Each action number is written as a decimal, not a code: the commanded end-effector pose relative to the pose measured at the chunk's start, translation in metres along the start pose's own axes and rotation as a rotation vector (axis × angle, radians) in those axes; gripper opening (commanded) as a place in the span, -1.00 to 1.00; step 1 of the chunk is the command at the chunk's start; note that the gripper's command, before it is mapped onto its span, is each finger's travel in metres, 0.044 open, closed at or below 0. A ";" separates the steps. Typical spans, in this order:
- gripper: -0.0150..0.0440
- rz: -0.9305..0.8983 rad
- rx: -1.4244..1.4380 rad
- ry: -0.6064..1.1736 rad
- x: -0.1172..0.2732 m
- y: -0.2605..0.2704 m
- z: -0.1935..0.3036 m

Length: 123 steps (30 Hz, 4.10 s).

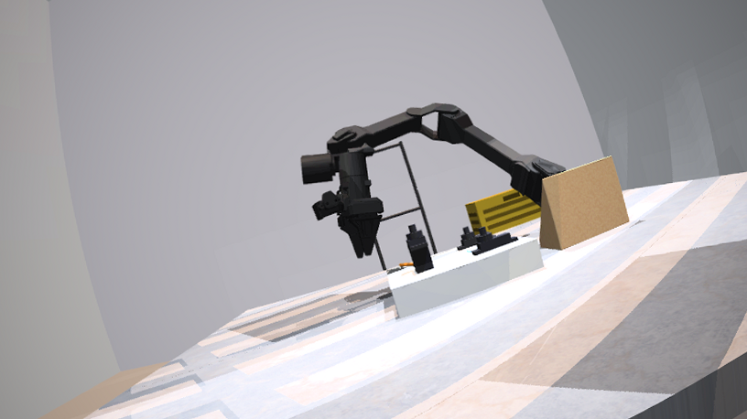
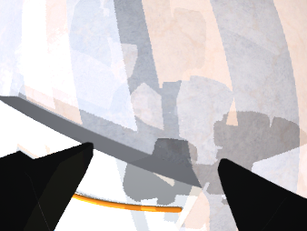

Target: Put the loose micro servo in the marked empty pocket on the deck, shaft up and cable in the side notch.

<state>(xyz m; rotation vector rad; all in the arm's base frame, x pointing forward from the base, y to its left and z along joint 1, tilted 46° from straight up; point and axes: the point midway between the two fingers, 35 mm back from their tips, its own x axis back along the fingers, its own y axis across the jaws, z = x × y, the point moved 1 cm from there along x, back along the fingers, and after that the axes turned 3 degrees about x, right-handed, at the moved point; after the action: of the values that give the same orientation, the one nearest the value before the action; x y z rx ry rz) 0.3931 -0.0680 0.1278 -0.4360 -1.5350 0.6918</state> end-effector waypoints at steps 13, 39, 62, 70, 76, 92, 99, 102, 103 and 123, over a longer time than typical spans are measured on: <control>1.00 -0.051 0.550 0.067 0.019 0.068 0.011; 1.00 -0.098 1.338 0.189 0.052 0.143 0.044; 1.00 -0.096 1.337 0.190 0.014 0.141 0.052; 0.82 -0.096 1.337 0.190 0.007 0.141 0.053; 0.29 -0.096 1.337 0.190 0.007 0.141 0.053; -0.49 -0.097 1.337 0.189 0.020 0.141 0.051; -0.49 -0.097 1.338 0.190 0.038 0.138 0.056; -0.49 -0.097 1.338 0.190 0.038 0.138 0.058; -0.49 -0.097 1.338 0.190 0.038 0.137 0.058; -0.49 -0.099 1.339 0.190 0.040 0.157 0.072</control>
<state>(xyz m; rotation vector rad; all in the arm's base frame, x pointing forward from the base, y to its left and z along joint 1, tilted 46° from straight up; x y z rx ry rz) 0.3034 0.0563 0.0597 0.5638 -0.6425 1.3543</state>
